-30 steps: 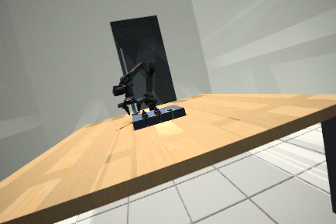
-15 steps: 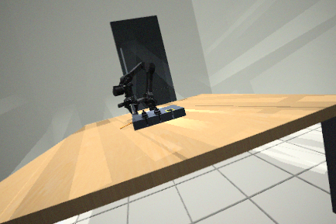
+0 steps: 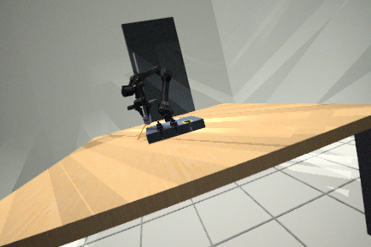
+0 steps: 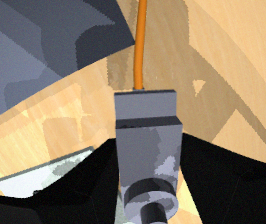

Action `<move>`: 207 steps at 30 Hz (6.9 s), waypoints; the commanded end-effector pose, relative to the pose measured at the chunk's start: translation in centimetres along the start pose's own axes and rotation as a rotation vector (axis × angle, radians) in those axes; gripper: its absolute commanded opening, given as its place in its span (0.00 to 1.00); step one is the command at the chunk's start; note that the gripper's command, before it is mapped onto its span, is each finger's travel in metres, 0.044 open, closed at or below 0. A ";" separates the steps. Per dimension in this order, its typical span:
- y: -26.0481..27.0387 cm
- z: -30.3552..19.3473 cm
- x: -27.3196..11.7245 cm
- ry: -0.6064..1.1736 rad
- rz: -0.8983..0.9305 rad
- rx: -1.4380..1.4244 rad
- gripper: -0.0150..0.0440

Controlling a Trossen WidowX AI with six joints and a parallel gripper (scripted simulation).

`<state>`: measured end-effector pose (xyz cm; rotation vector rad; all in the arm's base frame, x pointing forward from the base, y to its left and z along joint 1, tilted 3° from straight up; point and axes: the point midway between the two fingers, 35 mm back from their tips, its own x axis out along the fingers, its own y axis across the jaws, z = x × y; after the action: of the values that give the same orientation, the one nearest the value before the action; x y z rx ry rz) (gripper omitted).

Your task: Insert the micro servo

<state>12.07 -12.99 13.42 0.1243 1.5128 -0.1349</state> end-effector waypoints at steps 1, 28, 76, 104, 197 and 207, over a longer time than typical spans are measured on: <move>0.0 0.0 -1.6 -0.009 -0.004 -0.004 0.25; 2.3 7.8 -2.1 -0.017 -0.001 -0.003 0.25; 16.9 8.4 -2.2 -0.018 0.015 -0.003 0.25; 24.4 5.5 -2.3 -0.016 0.023 -0.106 0.25; 28.3 15.8 1.7 -0.029 0.022 -0.355 0.25; 28.3 15.8 2.7 -0.029 0.022 -0.355 0.25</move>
<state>32.47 12.24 11.78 -0.1433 1.4841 0.1463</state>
